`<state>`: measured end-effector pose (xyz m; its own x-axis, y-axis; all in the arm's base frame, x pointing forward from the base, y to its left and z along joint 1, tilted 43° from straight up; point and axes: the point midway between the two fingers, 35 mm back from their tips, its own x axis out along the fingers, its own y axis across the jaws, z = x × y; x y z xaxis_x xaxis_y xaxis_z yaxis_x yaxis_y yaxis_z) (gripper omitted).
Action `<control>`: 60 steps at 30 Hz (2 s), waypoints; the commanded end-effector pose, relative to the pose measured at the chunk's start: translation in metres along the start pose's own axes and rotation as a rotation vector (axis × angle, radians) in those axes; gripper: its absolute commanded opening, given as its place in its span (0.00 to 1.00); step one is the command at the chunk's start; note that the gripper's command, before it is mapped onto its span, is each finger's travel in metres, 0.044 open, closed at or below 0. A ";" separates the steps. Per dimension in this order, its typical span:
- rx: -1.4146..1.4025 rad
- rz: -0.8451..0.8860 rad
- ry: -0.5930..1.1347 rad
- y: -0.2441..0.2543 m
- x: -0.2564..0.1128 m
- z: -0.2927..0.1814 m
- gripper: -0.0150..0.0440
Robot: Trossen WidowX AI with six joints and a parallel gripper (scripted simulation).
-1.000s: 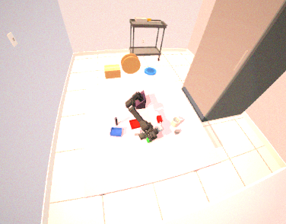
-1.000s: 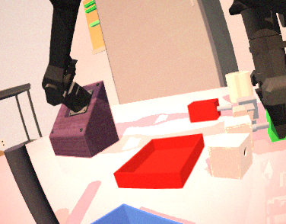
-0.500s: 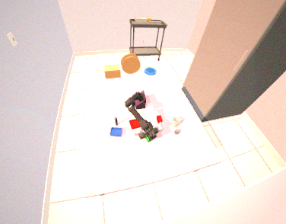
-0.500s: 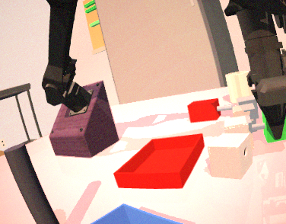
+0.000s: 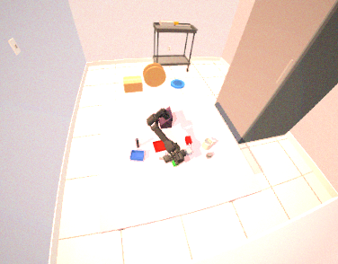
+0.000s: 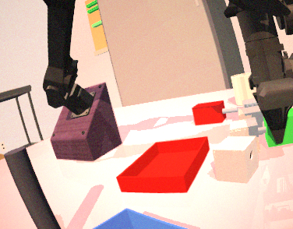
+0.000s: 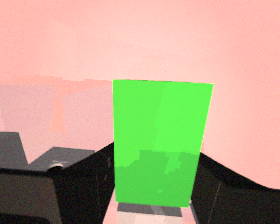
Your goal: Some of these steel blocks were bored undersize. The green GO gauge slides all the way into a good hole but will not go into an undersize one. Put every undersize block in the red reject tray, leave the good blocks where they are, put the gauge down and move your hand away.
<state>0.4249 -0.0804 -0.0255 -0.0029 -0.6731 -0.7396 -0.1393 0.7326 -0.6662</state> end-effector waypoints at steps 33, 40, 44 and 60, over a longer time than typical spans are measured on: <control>0.005 -0.001 -0.010 0.000 -0.001 -0.011 0.25; 0.001 -0.002 -0.009 -0.001 -0.001 -0.006 0.25; -0.002 -0.003 -0.009 -0.001 -0.001 -0.003 0.25; -0.002 -0.004 -0.010 -0.001 -0.001 0.005 0.25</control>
<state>0.4273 -0.0805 -0.0265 0.0018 -0.6727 -0.7399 -0.1386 0.7326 -0.6664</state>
